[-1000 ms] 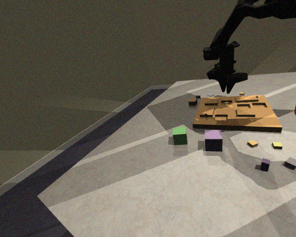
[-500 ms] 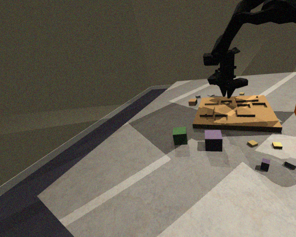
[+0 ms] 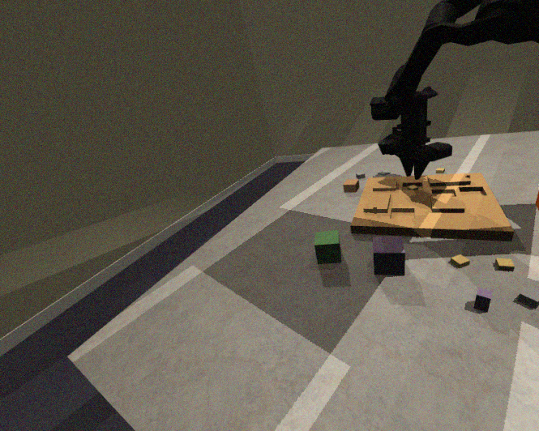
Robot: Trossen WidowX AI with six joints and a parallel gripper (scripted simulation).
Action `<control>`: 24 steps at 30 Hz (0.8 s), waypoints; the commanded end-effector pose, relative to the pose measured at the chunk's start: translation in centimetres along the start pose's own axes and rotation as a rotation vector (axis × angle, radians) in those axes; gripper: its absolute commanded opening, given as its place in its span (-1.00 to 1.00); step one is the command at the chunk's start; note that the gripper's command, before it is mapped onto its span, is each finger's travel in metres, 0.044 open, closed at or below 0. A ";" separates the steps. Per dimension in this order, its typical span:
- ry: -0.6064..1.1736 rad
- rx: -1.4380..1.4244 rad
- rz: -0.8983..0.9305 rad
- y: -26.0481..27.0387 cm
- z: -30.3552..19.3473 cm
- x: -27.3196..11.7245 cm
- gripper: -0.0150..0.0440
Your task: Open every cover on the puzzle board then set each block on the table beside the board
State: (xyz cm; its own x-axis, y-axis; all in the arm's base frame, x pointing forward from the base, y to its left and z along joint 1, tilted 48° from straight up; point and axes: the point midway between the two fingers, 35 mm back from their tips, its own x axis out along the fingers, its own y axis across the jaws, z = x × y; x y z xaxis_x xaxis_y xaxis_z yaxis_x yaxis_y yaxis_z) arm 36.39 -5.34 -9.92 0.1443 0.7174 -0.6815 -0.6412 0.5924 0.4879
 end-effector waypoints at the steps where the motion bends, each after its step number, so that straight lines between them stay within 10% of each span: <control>1: -0.002 0.006 0.005 0.1 -0.1 0.1 0.00; 24: -0.003 0.006 0.005 0.1 -0.1 1.4 0.00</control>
State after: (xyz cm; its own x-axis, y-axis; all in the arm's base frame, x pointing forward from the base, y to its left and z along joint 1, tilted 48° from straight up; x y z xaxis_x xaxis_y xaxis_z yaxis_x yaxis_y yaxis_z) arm 36.73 -4.83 -10.40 0.1516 0.7150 -0.6825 -0.6425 0.5960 0.4816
